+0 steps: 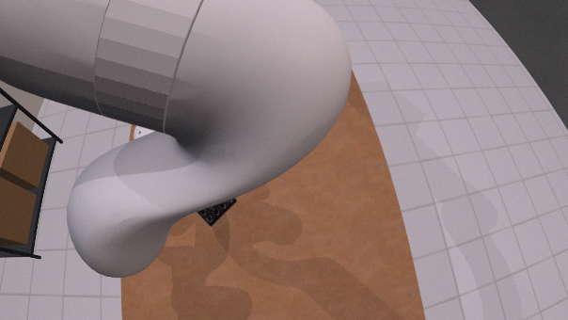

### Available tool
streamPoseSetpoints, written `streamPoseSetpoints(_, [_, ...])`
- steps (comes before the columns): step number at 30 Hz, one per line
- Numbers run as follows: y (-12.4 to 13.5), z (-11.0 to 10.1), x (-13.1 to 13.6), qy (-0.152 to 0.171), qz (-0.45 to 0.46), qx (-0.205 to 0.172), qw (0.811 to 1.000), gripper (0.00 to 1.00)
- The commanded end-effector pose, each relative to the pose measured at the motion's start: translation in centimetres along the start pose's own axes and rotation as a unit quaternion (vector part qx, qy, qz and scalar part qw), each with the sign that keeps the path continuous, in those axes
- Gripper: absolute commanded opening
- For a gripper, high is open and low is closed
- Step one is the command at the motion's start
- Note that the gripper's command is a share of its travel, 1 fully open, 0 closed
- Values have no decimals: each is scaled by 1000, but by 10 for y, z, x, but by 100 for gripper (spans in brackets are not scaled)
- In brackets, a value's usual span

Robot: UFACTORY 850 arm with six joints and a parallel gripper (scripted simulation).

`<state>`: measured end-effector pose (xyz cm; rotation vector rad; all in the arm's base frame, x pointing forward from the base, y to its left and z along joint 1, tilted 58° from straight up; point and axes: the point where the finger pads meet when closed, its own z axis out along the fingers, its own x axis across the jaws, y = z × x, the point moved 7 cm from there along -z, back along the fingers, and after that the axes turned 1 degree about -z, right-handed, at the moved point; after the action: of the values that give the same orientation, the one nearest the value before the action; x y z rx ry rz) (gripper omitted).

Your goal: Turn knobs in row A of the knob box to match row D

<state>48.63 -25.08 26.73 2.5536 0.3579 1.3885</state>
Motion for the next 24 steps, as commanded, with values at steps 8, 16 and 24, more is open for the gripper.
streamPoseSetpoints(8, [0,0,0,0,0,0,1000,8])
streamPoseSetpoints(16, [0,0,0,0,0,0,1000,8])
streamPoseSetpoints(24, [0,0,0,0,4,0,1000,8])
